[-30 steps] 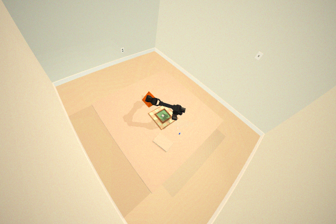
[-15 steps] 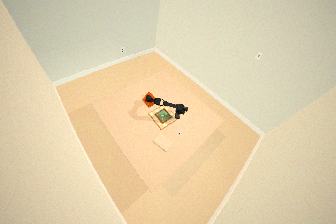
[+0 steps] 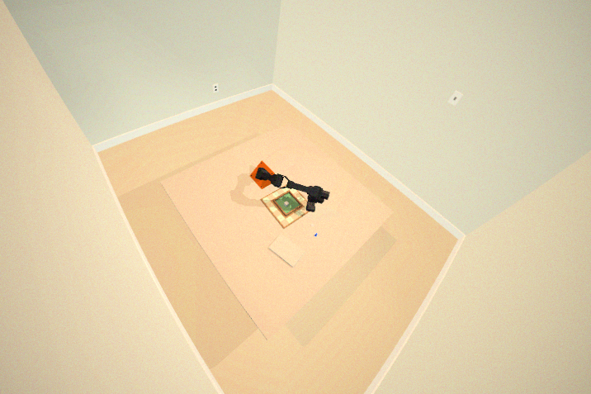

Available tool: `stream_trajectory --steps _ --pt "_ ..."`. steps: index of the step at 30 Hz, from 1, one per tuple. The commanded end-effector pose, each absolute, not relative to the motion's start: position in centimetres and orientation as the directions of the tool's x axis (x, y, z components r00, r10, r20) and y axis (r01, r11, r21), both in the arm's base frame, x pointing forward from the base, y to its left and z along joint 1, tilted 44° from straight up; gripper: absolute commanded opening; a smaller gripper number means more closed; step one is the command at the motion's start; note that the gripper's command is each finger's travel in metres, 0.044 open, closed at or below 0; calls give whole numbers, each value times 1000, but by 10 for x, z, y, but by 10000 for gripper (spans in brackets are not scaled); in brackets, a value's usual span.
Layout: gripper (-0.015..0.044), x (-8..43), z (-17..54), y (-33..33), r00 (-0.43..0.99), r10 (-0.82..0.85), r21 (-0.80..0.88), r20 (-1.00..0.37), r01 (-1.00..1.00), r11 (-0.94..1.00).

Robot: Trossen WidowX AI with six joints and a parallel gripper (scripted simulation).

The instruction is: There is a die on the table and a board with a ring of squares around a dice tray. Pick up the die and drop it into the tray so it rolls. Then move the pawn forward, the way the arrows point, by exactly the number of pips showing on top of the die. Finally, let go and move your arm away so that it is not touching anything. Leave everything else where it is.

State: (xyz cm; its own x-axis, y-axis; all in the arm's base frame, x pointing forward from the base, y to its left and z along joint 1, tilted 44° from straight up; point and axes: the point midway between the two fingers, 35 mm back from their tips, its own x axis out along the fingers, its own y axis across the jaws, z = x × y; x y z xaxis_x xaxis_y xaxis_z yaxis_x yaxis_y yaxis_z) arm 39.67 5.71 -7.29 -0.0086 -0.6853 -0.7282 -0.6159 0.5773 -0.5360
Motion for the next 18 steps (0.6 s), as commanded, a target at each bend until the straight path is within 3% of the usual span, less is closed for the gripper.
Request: stream_trajectory --steps 1,6,18 --pt "0 396 -77 52 -11 -688 -535 -725 -620 574" --pt "0 396 -82 47 -11 -689 -535 -725 -619 574" --pt "315 397 -62 67 -12 -686 -534 -727 -618 577"
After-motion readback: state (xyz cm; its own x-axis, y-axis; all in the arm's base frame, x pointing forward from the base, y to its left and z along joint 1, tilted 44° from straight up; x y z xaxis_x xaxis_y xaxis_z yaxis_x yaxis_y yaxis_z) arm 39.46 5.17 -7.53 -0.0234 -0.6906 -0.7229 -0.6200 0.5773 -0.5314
